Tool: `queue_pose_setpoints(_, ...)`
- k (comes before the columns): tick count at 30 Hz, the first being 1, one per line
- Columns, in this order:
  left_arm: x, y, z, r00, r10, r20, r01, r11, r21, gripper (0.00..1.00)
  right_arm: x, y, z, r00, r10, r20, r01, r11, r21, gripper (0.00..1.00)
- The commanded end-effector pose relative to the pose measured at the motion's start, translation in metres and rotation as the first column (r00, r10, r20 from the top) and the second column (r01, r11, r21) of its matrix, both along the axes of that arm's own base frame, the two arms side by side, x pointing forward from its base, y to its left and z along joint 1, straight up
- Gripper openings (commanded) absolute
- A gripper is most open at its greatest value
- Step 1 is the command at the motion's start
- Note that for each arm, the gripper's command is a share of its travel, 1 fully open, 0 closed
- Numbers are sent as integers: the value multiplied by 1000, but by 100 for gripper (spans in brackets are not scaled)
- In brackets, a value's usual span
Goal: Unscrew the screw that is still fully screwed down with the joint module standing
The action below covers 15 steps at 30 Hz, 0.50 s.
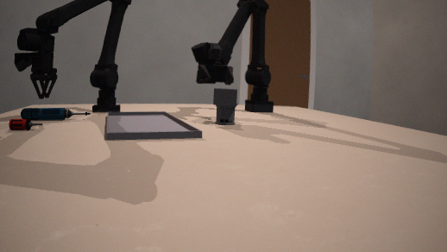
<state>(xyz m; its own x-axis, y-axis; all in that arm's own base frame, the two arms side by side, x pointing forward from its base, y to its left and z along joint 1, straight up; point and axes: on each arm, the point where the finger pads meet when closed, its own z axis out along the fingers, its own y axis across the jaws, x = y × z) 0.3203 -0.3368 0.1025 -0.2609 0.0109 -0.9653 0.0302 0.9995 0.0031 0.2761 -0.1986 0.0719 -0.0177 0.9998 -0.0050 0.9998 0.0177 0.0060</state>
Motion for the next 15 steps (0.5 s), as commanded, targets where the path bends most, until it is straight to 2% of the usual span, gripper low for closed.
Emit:
queue_pose_setpoints(1, 7, -16, 30, 1000, 3, 19, -3, 999, -48, 86, 9, -7, 11, 1000, 1, 20, -1, 1000, -14, 65)
queue_pose_setpoints(3, 7, -16, 36, 1000, 3, 19, -3, 999, -49, 86, 9, -7, 11, 1000, 1, 20, -1, 1000, -14, 65)
queue_pose_setpoints(4, 4, -9, 22, 1000, 1, 9, -1, 1000, -19, 86, 9, -7, 11, 1000, 1, 20, -1, 1000, -14, 65)
queue_pose_setpoints(5, 7, -16, 31, 1000, 3, 14, -3, 999, -38, 86, 9, -7, 11, 1000, 1, 20, -1, 1000, -14, 65)
queue_pose_setpoints(6, 6, -12, 17, 1000, 3, 1, -3, 1000, -9, 86, 9, -7, 11, 1000, 1, 20, -1, 1000, -14, 65)
queue_pose_setpoints(8, 6, -12, 17, 1000, 3, 1, -3, 1000, -9, 86, 9, -7, 11, 1000, 1, 20, -1, 1000, -14, 65)
queue_pose_setpoints(9, 6, -13, 35, 1000, 3, 15, -3, 999, -41, 86, 9, -7, 11, 1000, 1, 20, -1, 1000, -14, 65)
queue_pose_setpoints(10, 7, -16, 41, 1000, 3, 19, -2, 999, -50, 86, 9, -7, 11, 1000, 1, 20, -1, 1000, -14, 65)
queue_pose_setpoints(15, 7, -16, 55, 1000, 3, 20, -2, 999, -51, 86, 9, -7, 11, 1000, 1, 20, -1, 1000, -14, 65)
